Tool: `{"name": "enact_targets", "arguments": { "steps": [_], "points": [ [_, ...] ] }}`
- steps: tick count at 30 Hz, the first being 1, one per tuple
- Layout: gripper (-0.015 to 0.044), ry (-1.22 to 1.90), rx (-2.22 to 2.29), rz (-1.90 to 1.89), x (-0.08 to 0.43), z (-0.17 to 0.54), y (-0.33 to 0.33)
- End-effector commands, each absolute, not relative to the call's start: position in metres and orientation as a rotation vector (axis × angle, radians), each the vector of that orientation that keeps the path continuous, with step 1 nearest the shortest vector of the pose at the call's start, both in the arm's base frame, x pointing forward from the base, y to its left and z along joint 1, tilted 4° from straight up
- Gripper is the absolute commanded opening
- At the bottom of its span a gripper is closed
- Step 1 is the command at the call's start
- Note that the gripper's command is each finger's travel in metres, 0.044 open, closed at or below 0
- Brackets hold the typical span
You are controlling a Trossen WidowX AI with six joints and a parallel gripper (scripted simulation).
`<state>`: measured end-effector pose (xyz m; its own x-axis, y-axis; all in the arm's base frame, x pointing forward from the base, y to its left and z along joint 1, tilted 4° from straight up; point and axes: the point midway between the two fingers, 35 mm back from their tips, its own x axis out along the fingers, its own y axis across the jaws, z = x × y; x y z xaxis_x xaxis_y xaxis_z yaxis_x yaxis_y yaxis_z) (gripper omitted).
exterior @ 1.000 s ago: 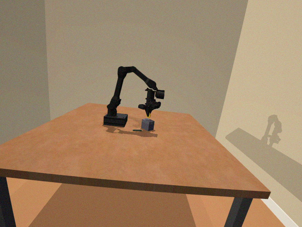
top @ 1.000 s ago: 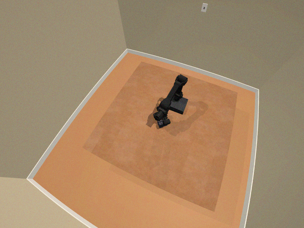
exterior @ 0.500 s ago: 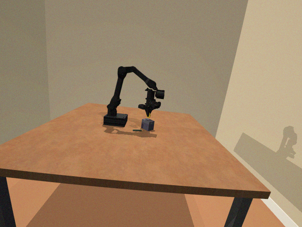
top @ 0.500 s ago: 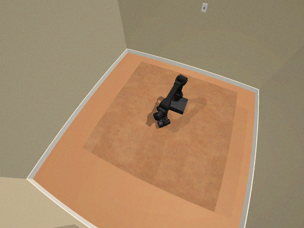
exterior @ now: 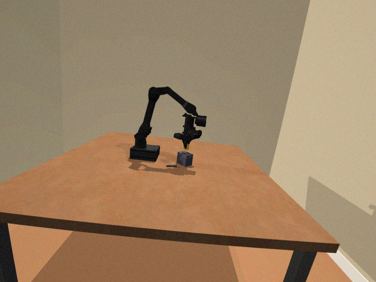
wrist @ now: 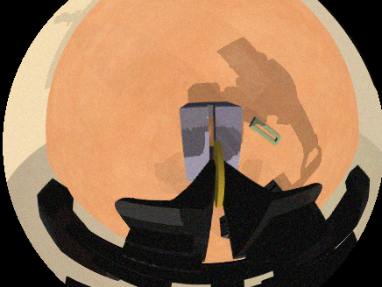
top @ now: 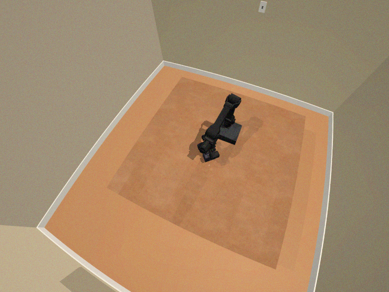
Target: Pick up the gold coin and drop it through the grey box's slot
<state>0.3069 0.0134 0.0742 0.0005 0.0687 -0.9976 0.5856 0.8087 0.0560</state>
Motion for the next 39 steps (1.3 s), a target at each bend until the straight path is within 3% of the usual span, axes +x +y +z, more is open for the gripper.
{"name": "enact_targets", "arguments": {
  "steps": [1, 39],
  "points": [
    [0.0004, 1.531, 0.546, -0.439, 0.309, 0.075, 0.013],
    [0.0, 1.535, 0.545, -0.44, 0.307, 0.06, 0.014]
  ]
}}
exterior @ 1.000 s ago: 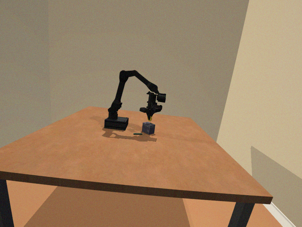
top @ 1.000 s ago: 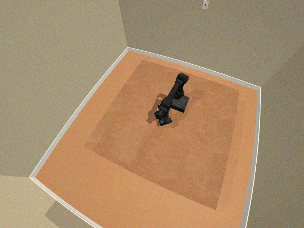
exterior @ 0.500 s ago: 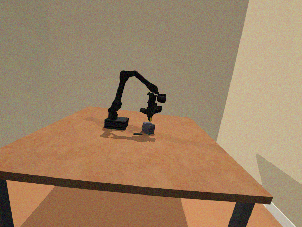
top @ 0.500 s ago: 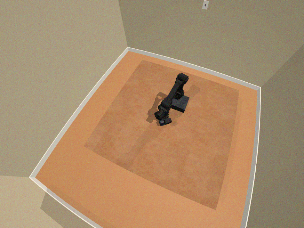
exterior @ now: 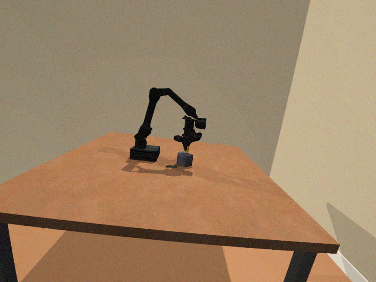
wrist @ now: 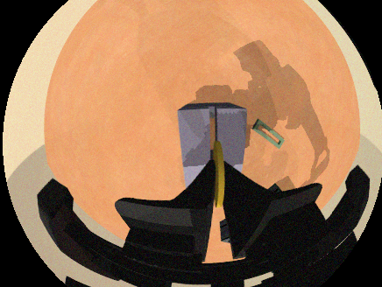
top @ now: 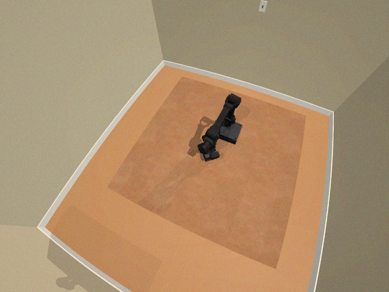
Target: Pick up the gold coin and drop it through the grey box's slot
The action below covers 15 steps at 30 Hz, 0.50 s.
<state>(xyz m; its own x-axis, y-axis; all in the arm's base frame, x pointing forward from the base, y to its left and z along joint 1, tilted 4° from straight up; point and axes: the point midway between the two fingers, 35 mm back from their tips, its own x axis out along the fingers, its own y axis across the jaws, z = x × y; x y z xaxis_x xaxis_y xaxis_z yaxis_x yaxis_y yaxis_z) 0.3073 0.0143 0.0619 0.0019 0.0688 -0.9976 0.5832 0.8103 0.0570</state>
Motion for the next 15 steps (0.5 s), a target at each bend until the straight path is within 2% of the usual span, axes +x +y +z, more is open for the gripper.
{"name": "enact_targets", "arguments": {
  "steps": [1, 11, 15],
  "points": [
    [0.0, 1.535, 0.545, -0.44, 0.3069, 0.0592, 0.0145],
    [0.0, 1.535, 0.546, -0.441, 0.307, 0.0544, 0.0149],
    [0.0105, 1.534, 0.543, -0.438, 0.3076, 0.0566, 0.0147]
  ]
}}
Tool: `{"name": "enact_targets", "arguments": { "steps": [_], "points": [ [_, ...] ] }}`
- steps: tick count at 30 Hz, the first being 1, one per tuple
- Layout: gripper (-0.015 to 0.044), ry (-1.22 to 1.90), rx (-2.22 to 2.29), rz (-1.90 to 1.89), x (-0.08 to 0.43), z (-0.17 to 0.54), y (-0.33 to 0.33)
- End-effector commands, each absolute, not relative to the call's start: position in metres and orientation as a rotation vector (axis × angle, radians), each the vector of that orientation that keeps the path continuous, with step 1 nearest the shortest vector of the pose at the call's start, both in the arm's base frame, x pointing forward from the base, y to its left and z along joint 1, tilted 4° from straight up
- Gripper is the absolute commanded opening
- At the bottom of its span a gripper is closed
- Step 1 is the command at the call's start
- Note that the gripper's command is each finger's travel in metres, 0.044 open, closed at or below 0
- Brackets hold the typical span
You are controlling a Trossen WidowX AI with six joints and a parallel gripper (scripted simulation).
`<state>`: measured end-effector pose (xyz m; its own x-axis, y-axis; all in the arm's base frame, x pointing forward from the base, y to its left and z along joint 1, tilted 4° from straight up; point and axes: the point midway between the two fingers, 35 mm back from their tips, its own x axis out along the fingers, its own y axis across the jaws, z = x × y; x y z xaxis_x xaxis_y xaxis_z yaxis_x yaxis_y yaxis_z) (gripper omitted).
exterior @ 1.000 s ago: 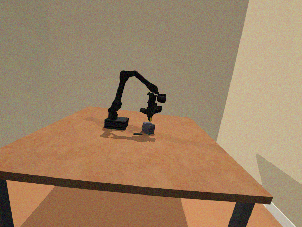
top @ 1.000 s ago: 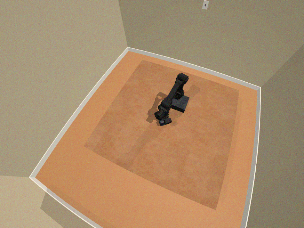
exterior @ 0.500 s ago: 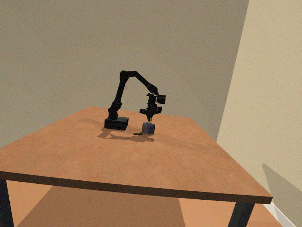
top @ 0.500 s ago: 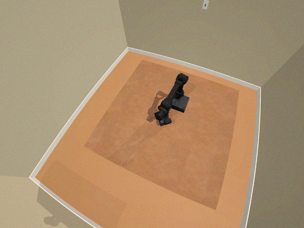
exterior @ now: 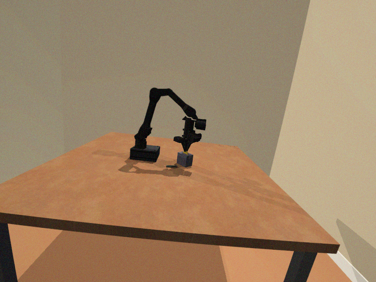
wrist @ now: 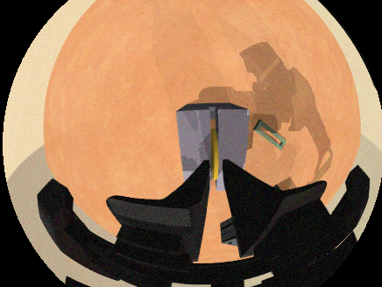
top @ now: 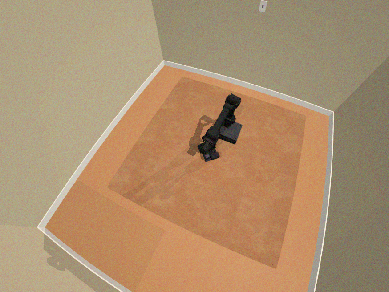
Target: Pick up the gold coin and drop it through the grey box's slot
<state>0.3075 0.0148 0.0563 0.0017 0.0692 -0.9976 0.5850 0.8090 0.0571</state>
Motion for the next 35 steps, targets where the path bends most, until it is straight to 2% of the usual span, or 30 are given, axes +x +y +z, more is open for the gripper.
{"name": "enact_targets", "arguments": {
  "steps": [1, 3, 11, 22, 25, 35],
  "points": [
    [0.0131, 1.534, 0.543, -0.438, 0.308, 0.057, 0.015],
    [0.0161, 1.534, 0.543, -0.438, 0.308, 0.057, 0.015],
    [0.0161, 1.534, 0.543, -0.438, 0.308, 0.057, 0.015],
    [0.044, 1.539, 0.543, -0.441, 0.306, 0.096, 0.012],
    [0.044, 1.545, 0.544, -0.444, 0.302, 0.117, 0.01],
    [0.044, 1.545, 0.544, -0.444, 0.302, 0.117, 0.01]
  ]
}}
